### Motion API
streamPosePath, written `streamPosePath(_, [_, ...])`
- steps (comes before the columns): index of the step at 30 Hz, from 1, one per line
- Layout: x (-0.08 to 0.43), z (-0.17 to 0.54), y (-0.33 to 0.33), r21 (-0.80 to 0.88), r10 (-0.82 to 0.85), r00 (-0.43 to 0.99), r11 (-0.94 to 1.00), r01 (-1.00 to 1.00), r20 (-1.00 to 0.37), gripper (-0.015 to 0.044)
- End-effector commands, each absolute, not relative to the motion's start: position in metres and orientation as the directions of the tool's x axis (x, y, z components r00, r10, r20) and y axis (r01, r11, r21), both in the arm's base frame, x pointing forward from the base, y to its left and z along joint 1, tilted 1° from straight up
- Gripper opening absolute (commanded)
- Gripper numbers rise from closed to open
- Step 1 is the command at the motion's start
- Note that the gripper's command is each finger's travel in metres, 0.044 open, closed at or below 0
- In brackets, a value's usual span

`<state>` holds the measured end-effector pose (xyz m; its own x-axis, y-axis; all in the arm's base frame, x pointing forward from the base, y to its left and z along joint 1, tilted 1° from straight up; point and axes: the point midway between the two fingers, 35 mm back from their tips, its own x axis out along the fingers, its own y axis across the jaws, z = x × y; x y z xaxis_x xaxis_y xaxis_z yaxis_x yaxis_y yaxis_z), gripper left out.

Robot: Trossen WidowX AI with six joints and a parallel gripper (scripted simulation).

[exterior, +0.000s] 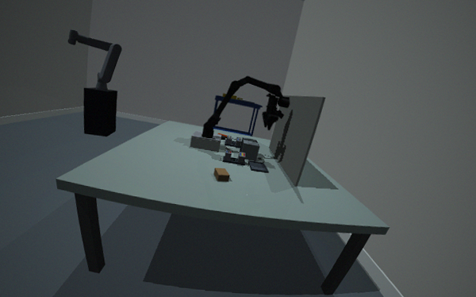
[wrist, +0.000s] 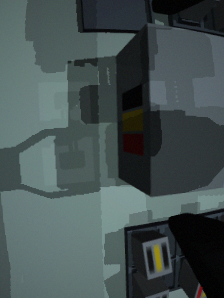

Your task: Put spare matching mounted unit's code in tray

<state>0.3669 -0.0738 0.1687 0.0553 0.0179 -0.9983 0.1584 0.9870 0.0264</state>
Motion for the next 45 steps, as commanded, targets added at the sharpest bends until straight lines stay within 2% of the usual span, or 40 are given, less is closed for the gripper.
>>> streamPosePath(1, [0.363,0.164,-0.086,0.019,0.015,0.019,0.976,0.216,-1.0,0.044])
streamPosePath(17, [0.363,0.164,-0.084,0.019,0.016,0.019,0.979,0.203,-1.0,0.044])
streamPosePath(19, [0.364,0.161,-0.065,0.025,0.023,0.026,0.995,0.096,-0.999,0.044])
streamPosePath(24, [0.358,0.147,0.012,0.029,0.042,0.034,0.945,-0.327,-0.999,0.044])
streamPosePath(28, [0.339,0.133,0.076,0.016,0.041,0.025,0.773,-0.634,-0.999,0.044])
streamPosePath(32, [0.307,0.119,0.133,0.005,0.039,0.017,0.505,-0.863,-0.999,0.044])
streamPosePath(36, [0.274,0.107,0.173,-0.003,0.036,0.012,0.239,-0.971,-0.999,0.044])
streamPosePath(41, [0.273,0.106,0.174,-0.004,0.036,0.012,0.225,-0.974,-0.999,0.044])
streamPosePath(45, [0.274,0.079,0.182,-0.003,0.036,0.012,0.225,-0.974,-0.999,0.0335])
